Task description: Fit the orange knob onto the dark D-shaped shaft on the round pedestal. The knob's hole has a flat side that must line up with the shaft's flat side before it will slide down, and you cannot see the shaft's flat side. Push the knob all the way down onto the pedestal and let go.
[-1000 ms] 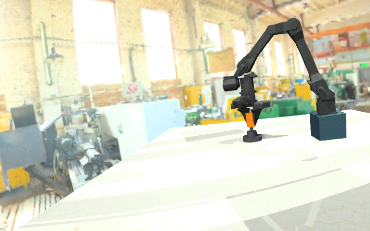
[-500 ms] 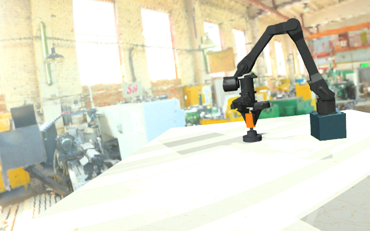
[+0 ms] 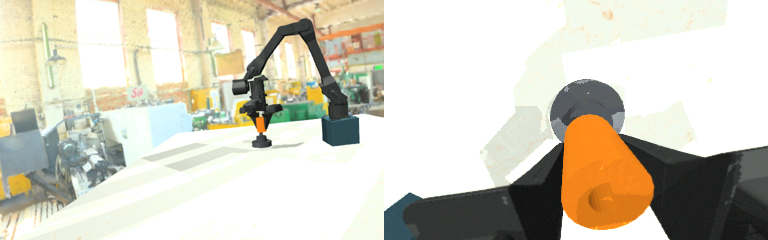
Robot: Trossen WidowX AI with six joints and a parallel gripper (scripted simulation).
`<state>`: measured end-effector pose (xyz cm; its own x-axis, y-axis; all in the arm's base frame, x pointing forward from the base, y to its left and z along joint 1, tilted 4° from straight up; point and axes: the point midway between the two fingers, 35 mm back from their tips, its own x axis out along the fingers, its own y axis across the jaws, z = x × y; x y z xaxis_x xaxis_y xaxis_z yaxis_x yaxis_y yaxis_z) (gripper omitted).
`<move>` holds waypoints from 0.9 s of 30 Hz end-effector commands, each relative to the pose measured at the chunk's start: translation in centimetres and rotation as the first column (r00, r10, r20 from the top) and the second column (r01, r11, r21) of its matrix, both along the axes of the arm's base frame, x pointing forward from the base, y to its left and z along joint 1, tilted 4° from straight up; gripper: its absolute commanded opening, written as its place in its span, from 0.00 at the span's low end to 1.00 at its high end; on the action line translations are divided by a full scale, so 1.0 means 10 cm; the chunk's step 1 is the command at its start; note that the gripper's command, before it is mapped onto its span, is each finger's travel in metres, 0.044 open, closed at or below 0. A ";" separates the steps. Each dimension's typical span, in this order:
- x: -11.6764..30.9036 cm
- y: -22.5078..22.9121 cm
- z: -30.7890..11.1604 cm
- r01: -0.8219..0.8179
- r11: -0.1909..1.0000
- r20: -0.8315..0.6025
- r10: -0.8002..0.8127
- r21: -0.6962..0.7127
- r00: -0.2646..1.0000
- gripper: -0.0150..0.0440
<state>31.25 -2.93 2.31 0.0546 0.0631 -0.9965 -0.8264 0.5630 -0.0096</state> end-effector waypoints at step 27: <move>0.07 -0.01 0.01 -0.120 0.993 0.016 0.120 -0.006 0.993 0.25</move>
<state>31.88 -3.03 2.18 0.0601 0.0625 -0.9962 -0.8865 0.4621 -0.0245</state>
